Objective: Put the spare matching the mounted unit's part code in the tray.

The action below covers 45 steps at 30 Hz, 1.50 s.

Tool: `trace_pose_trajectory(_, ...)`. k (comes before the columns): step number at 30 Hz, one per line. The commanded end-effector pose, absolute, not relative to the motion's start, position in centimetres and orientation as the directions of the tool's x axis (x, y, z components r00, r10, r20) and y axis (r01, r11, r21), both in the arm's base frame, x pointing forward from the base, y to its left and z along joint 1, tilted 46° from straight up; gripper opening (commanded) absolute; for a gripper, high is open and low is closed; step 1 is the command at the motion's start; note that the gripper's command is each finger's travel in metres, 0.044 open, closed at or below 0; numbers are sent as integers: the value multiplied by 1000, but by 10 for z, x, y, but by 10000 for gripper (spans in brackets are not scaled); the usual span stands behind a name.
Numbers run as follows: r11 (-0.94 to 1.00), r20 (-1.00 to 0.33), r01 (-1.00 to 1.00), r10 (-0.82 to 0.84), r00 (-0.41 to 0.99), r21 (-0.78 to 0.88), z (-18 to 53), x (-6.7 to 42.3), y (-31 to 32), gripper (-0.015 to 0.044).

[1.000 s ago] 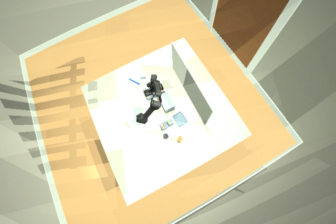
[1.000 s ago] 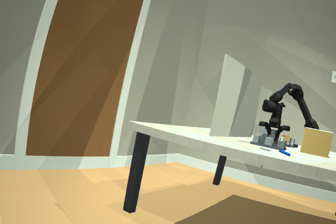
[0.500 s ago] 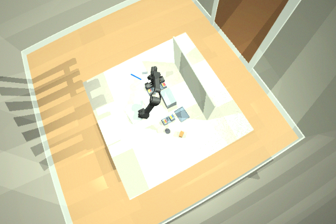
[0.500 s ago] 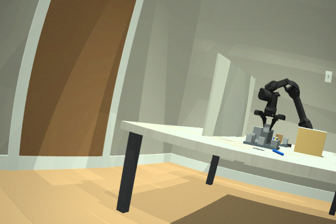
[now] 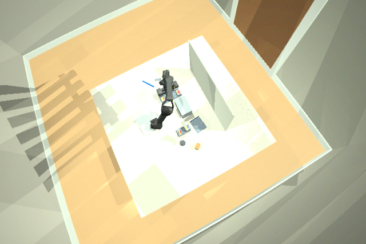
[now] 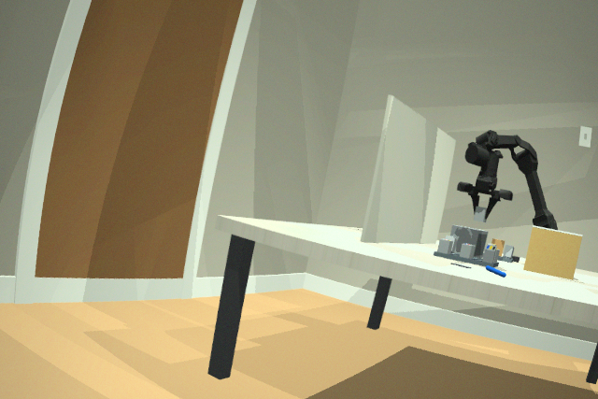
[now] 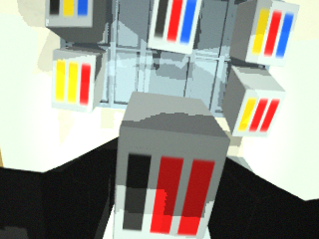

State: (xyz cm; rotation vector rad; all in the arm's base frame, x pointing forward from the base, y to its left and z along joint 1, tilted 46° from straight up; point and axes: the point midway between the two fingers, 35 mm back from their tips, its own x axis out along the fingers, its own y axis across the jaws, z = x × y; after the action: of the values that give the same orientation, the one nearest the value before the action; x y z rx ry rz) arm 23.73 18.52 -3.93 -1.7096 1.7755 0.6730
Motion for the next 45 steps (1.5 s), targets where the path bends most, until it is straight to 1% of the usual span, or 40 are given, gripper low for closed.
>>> trace_pose_trajectory(1,58,-716,-997,-698,-10,-42,-31,237,193,0)
trace_pose_trajectory(4,57,-719,-998,-695,-10,-42,-27,241,191,0)
trace_pose_trajectory(11,43,-738,-998,-675,0,-40,10,278,165,0)
trace_pose_trajectory(19,29,-748,-998,-664,16,-47,56,312,123,0)
trace_pose_trajectory(26,21,-744,-998,-668,29,-58,98,332,80,0)
trace_pose_trajectory(35,18,-724,-997,-689,37,-69,152,341,17,0)
trace_pose_trajectory(45,29,-683,-997,-730,27,-71,212,329,-53,0)
